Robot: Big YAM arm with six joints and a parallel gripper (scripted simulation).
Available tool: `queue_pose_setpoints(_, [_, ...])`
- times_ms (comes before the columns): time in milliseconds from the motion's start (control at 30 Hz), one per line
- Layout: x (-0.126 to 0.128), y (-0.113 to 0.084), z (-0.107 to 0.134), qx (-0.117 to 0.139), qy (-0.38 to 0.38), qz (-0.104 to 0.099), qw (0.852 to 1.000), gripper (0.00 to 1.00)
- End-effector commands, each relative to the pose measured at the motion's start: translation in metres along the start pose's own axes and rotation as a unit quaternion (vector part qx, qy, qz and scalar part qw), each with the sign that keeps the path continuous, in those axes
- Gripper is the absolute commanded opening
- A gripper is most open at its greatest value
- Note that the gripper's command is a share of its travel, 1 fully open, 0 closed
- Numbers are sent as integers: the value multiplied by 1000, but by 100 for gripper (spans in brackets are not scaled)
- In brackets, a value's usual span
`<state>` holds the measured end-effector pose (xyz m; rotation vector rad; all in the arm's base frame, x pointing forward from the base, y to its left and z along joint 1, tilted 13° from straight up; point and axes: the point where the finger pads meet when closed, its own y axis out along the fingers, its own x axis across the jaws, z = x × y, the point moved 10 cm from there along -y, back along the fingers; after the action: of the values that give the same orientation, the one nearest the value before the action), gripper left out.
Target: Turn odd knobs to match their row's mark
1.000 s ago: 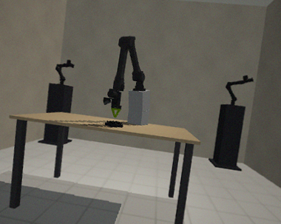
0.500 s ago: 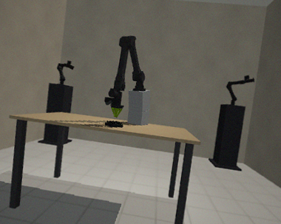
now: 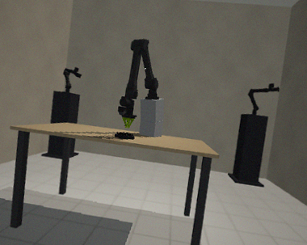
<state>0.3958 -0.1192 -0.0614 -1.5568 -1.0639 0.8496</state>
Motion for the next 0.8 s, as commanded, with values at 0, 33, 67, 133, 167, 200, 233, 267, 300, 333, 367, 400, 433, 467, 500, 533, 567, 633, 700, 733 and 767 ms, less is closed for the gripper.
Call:
queue_pose_setpoints(0, [6,-10,-4,-7,-79,-2,997,19])
queue_pose_setpoints(33, [7,-9,-3,-6,-93,-2,996,19])
queue_pose_setpoints(67, [7,-9,-3,-6,-105,-1,994,19])
queue_pose_setpoints(133, [8,-12,-5,-10,-132,-1,991,19])
queue_pose_setpoints(167, [9,-12,-5,-10,-144,-1,990,19])
queue_pose_setpoints(200, [9,-12,-5,-10,-144,-1,990,19])
queue_pose_setpoints(233, [9,-12,-5,-10,-144,-1,990,19])
queue_pose_setpoints(267, [10,-12,-5,-9,-177,-1,984,19])
queue_pose_setpoints(300, [11,-11,-4,-8,-189,-1,982,19])
queue_pose_setpoints(333, [11,-12,-4,-8,-200,-1,980,19])
queue_pose_setpoints(367, [12,-12,-4,-9,-214,-1,977,19])
queue_pose_setpoints(400, [12,-13,-5,-10,-226,-1,974,19])
queue_pose_setpoints(433, [13,-14,-5,-10,-238,-1,971,19])
queue_pose_setpoints(467, [13,-14,-4,-10,-252,-1,968,19])
queue_pose_setpoints(500, [14,-14,-4,-10,-264,-1,964,19])
queue_pose_setpoints(533, [14,-13,-3,-8,-276,-1,961,19])
queue_pose_setpoints(567, [15,-13,-2,-6,-290,-1,957,19])
queue_pose_setpoints(633, [15,-13,-1,-6,-314,-1,950,19])
queue_pose_setpoints(700, [17,-15,-4,-9,-339,0,941,19])
queue_pose_setpoints(733, [18,-16,-5,-12,-350,0,937,19])
queue_pose_setpoints(767, [18,-16,-5,-12,-350,0,937,19])
